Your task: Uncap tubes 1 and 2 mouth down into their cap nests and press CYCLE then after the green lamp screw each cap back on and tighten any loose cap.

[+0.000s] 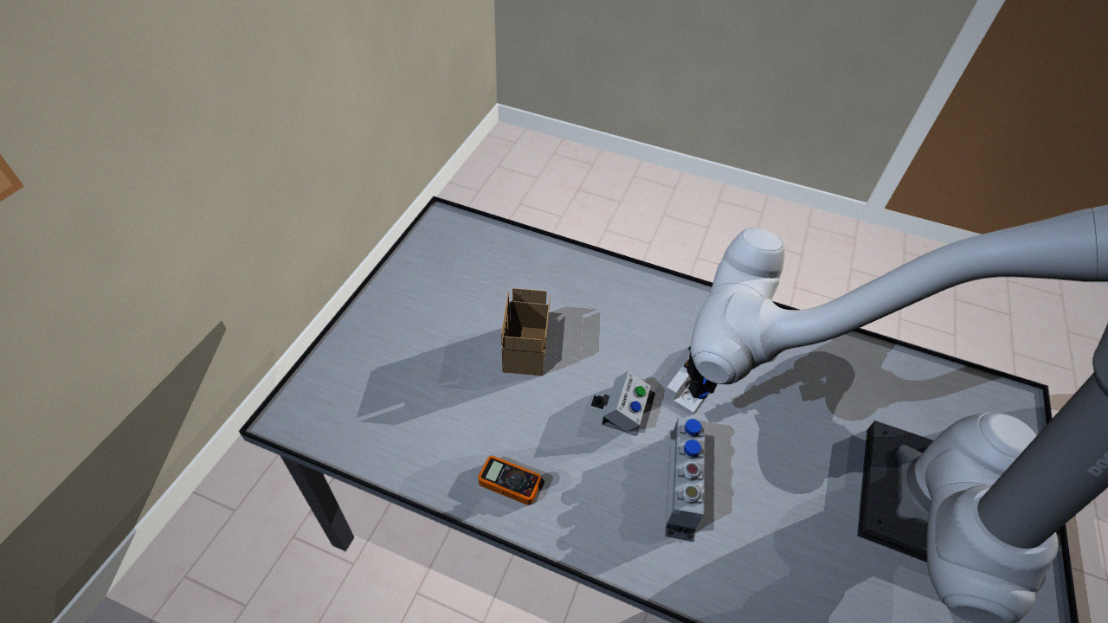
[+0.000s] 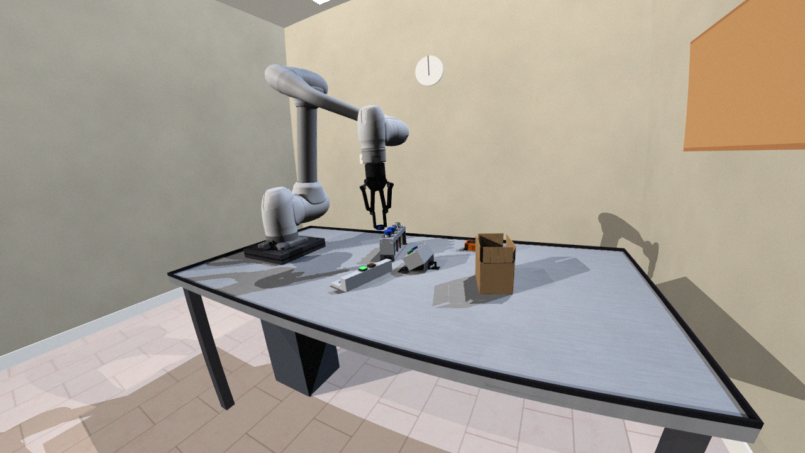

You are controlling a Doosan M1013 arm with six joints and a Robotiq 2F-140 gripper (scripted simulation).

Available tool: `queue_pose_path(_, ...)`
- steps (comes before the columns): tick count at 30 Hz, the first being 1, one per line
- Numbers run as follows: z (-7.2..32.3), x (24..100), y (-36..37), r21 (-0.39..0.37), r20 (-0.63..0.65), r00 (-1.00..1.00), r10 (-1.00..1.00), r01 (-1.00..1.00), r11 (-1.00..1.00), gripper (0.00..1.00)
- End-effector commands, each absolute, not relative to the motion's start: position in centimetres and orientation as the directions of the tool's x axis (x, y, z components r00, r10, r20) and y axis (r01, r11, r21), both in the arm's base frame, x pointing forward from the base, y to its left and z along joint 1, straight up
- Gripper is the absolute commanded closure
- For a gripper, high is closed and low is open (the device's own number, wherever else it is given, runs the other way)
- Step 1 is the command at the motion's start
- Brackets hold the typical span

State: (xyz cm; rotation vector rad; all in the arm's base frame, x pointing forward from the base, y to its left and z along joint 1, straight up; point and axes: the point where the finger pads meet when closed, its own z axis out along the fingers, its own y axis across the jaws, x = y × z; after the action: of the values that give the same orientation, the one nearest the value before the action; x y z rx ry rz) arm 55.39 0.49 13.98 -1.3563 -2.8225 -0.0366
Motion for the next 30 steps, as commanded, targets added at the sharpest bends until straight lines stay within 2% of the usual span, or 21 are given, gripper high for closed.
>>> queue_pose_path(1, 14.0, 55.0, 4.0, -0.003, 0.002, -0.593, 0.805, 0.805, 0.593, 0.70)
queue_pose_path(27, 14.0, 52.2, 23.1, -0.003, 0.002, -0.593, 0.805, 0.805, 0.593, 0.70)
queue_pose_path(30, 14.0, 52.2, 23.2, -0.003, 0.002, -0.593, 0.805, 0.805, 0.593, 0.70)
